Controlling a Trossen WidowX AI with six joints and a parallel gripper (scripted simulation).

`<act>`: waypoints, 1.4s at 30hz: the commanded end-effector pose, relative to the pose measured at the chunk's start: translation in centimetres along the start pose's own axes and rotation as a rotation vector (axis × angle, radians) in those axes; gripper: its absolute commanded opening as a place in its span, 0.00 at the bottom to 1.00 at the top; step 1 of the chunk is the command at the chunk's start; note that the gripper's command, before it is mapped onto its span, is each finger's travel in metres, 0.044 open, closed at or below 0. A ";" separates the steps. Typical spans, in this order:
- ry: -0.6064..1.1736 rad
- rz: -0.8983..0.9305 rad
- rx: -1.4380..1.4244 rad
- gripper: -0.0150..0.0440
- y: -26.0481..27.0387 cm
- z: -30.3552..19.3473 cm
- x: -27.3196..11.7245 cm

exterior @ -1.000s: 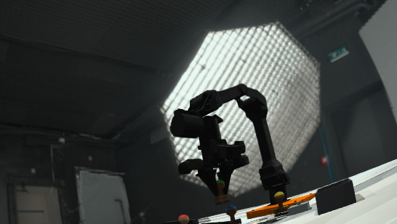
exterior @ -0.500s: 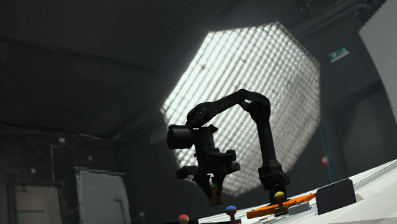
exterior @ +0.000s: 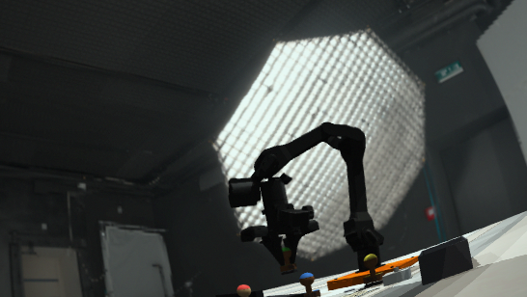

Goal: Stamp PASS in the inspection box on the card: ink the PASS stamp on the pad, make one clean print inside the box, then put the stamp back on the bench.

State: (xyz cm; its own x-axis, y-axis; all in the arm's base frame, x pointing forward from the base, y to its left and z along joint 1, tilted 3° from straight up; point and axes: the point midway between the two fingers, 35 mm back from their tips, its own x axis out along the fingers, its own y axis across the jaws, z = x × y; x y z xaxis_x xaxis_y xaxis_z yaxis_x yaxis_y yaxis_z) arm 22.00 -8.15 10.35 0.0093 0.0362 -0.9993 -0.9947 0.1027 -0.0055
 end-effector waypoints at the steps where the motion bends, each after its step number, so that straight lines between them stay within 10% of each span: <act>1: 0.002 -0.001 -0.007 0.25 0.2 -0.2 0.3; 42: 0.002 -0.001 -0.007 0.25 0.3 -0.2 6.9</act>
State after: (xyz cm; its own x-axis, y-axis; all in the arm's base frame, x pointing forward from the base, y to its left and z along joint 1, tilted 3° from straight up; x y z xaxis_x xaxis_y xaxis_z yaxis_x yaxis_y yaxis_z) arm 21.83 -8.14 3.97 0.0129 0.0348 -0.9993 -0.9953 0.0967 -0.0095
